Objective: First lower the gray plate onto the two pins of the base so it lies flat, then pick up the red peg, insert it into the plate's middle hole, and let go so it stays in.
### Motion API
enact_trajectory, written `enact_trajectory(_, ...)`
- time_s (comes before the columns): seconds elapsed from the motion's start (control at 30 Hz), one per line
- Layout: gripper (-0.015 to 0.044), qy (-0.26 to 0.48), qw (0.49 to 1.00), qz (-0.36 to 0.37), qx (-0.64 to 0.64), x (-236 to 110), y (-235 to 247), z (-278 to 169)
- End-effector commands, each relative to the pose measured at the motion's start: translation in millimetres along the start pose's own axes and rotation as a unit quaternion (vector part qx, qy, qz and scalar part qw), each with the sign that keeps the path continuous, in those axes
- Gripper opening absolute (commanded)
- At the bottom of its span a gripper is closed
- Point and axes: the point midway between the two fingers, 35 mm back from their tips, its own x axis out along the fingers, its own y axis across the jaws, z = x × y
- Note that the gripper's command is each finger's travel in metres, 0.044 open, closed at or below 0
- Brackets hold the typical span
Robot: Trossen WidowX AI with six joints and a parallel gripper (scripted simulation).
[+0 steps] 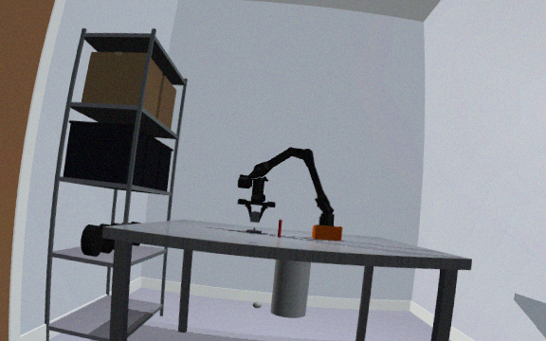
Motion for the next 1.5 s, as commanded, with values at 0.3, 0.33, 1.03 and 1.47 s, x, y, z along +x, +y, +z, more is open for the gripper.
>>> enact_trajectory(0.3, 0.0, -0.002, 1.0, 0.0, -0.002, 17, 0, 1)
enact_trajectory(0.33, 0.0, -0.002, 1.0, 0.0, -0.002, 18, 0, 1)
enact_trajectory(1.03, 0.0, 0.0, 1.0, -0.001, 0.0, 35, -1, 0)
enact_trajectory(1.47, 0.0341, 0.0, 1.0, -0.001, 0.0, 35, -1, 0)
